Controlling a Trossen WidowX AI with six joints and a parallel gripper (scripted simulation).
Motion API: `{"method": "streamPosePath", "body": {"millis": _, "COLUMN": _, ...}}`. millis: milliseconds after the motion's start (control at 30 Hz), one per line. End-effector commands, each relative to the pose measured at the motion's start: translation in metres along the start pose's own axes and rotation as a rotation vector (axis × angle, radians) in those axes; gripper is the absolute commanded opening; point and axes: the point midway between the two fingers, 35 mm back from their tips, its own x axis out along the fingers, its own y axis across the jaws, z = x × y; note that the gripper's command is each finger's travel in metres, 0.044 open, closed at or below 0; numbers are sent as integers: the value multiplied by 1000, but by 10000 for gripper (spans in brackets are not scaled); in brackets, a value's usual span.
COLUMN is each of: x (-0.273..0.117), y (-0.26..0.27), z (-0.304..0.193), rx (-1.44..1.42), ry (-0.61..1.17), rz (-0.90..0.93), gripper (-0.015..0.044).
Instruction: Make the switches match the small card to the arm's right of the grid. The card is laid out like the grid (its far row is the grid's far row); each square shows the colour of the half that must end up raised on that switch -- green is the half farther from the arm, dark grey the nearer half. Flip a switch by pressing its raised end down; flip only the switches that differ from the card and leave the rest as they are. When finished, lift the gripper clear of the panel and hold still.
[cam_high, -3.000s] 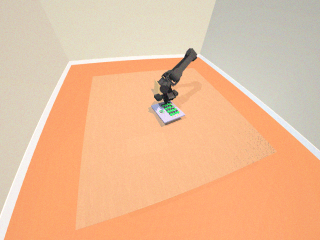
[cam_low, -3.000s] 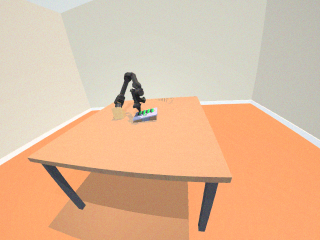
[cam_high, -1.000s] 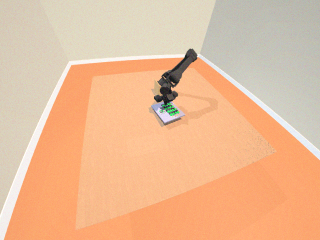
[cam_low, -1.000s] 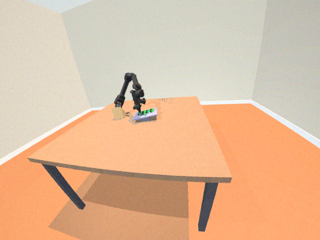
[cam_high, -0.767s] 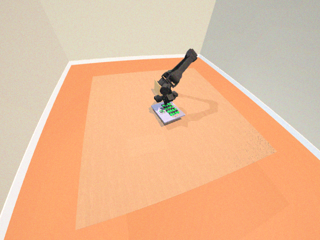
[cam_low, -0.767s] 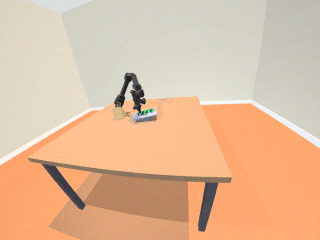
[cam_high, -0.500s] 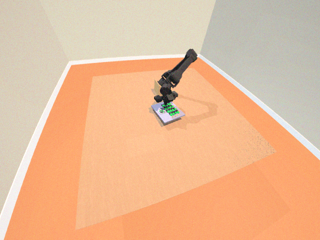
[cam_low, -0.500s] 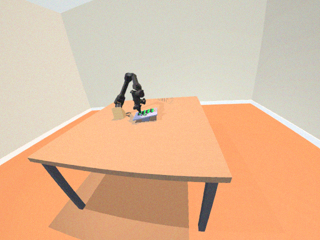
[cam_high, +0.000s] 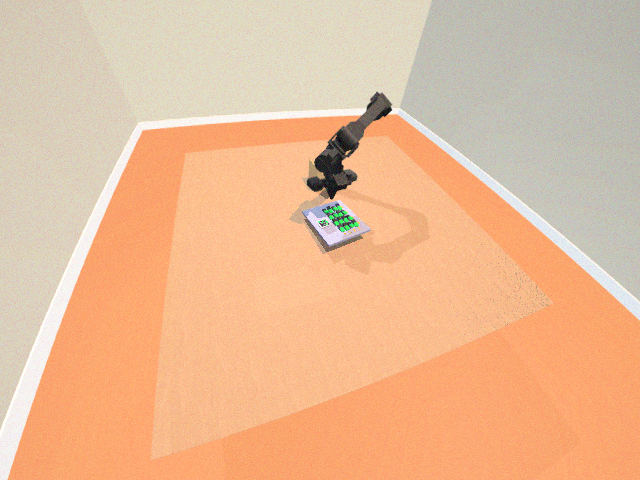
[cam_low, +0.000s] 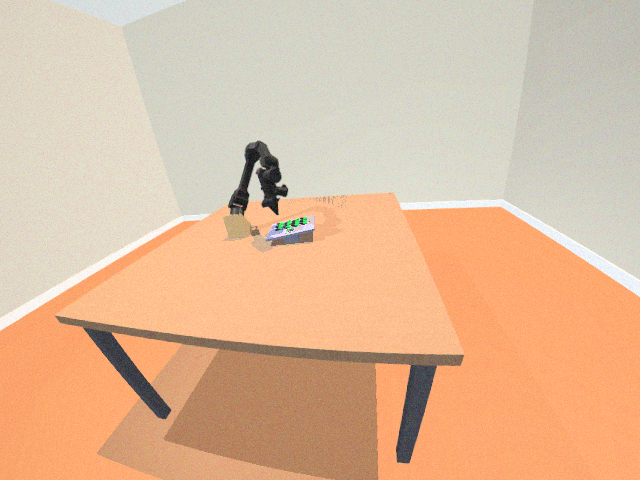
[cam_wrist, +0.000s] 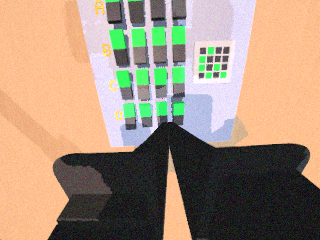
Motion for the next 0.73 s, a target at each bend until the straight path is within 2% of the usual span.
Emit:
{"method": "streamPosePath", "body": {"millis": 0, "x": -8, "y": 3, "z": -2, "rx": -7, "ry": 10, "rz": 4, "gripper": 0}}
{"method": "streamPosePath", "body": {"millis": 200, "x": -14, "y": 14, "z": 47, "rx": -9, "ry": 8, "rz": 4, "gripper": 0}}
{"method": "streamPosePath", "body": {"millis": 700, "x": -15, "y": 14, "z": 49, "rx": -9, "ry": 8, "rz": 4, "gripper": 0}}
